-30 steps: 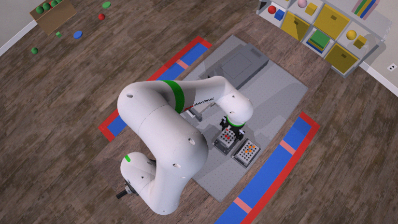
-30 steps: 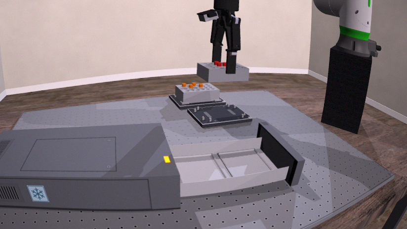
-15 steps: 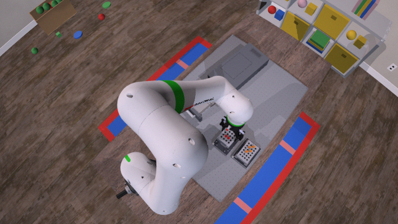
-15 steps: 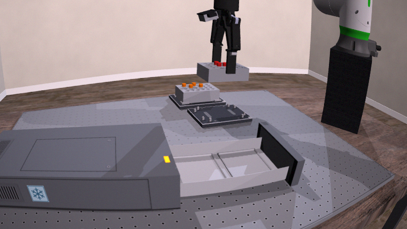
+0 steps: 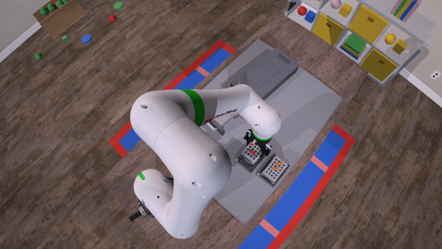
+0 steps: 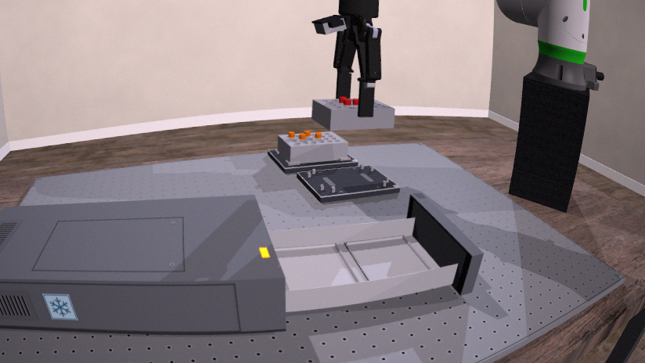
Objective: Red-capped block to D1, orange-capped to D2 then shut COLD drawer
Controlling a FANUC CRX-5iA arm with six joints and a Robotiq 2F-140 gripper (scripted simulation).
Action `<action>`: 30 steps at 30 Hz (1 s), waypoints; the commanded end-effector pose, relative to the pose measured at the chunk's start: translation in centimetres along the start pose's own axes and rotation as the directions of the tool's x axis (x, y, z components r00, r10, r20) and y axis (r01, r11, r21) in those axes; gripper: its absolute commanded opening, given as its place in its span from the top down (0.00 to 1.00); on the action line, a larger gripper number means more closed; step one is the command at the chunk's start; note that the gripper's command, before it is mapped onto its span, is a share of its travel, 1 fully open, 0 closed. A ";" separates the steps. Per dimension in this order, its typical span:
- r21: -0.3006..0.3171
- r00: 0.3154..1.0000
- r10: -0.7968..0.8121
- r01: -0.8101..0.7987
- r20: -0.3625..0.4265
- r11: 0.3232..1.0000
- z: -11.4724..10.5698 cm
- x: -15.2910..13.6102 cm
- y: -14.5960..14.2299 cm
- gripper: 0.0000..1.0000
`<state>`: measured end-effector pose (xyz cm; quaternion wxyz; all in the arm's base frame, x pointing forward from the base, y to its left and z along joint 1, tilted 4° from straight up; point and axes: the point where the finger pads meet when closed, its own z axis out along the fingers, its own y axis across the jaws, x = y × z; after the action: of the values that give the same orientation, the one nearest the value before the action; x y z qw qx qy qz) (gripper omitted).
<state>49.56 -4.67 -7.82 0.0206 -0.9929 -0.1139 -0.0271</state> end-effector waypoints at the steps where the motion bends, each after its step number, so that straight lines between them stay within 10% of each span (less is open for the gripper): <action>1: -0.001 1.000 0.000 0.000 -0.002 1.000 0.9 0.1 0.0 0.90; 30: -0.001 1.000 0.000 0.000 -0.002 1.000 7.4 0.1 0.0 0.90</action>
<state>49.95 -4.33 -15.13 0.0206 -0.9929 -0.1139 -0.0270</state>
